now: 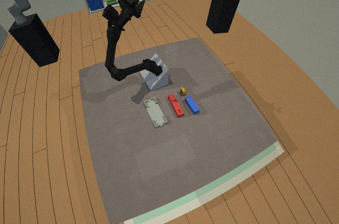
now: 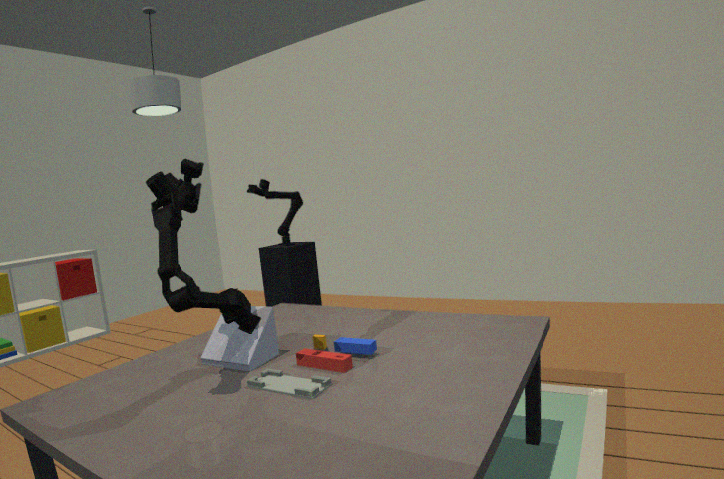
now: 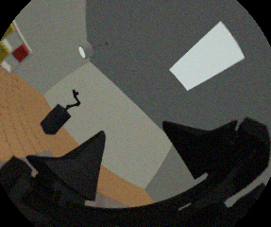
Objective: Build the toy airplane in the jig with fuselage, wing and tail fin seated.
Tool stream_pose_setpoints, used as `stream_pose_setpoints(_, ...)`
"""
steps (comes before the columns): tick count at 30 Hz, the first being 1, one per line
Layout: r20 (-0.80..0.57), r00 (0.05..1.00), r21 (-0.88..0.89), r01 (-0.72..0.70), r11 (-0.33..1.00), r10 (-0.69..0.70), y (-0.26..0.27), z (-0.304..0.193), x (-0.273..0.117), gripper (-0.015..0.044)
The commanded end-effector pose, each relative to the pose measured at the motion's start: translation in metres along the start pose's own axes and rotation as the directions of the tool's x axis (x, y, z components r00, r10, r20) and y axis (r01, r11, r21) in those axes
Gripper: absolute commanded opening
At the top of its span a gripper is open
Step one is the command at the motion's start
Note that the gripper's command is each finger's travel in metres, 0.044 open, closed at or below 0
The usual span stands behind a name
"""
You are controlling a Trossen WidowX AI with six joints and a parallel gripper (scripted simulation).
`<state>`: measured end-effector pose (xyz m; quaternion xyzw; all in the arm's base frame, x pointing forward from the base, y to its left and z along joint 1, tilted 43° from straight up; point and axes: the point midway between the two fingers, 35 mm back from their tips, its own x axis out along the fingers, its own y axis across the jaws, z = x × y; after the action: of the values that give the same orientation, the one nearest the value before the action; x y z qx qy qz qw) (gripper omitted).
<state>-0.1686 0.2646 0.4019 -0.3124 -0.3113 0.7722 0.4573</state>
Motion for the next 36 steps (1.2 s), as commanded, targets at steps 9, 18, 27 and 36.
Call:
stream_pose_setpoints(9,-0.356,0.934,0.189,0.073,0.979,-0.001,-0.005,-0.097,0.043,0.0440)
stream_pose_setpoints(18,-0.751,0.658,0.365,0.343,0.865,0.055,-0.012,-0.246,0.043,0.0440)
stream_pose_setpoints(27,-0.947,0.238,0.322,0.696,0.642,0.216,0.001,-0.386,-0.018,0.0440)
stream_pose_setpoints(36,-0.858,-0.207,-0.010,0.922,0.387,0.470,0.049,-0.487,-0.124,0.0440)
